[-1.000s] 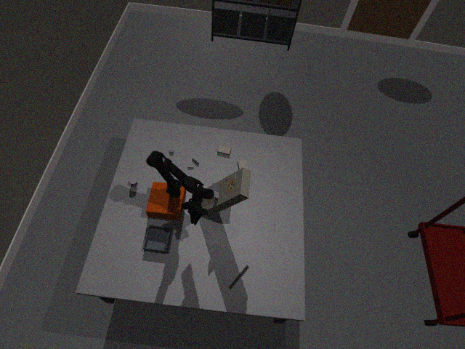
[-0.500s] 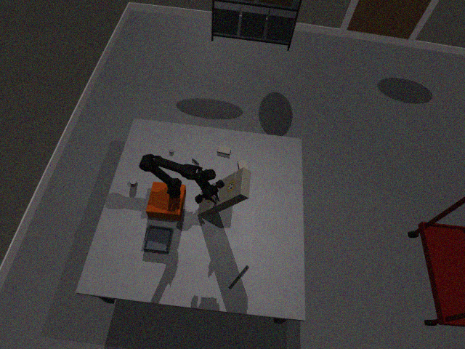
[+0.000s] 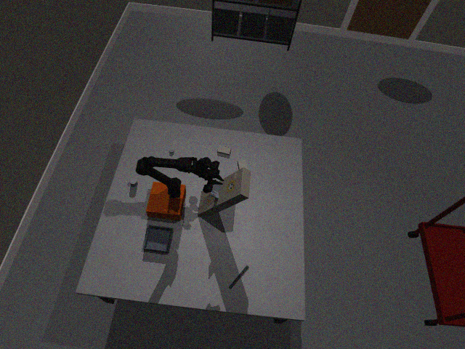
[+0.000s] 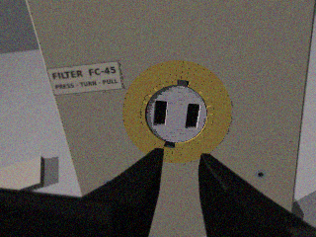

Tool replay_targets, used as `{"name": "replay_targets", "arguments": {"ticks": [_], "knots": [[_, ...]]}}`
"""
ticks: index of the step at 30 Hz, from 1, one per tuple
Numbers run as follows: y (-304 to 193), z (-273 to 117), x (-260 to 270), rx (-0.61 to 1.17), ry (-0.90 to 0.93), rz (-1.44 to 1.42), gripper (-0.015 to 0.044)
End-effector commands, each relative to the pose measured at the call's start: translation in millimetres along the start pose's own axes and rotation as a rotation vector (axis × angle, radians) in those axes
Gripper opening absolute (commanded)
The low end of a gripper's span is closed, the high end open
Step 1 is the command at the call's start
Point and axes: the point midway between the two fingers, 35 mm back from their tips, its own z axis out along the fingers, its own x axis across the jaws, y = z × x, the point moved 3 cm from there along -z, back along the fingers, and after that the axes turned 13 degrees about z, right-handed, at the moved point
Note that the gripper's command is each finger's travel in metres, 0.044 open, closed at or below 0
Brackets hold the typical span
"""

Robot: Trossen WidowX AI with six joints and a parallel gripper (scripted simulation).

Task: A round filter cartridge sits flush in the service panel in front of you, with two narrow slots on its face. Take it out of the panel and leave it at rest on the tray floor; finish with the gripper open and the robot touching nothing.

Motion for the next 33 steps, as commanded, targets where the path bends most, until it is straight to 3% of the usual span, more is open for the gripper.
{"name": "replay_targets", "arguments": {"ticks": [1, 33], "knots": [[1, -1, 2, -0.002, 0.009, -0.011, 0.0089], [2, 49, 3, -0.005, 0.010, -0.011, 0.0089]]}}
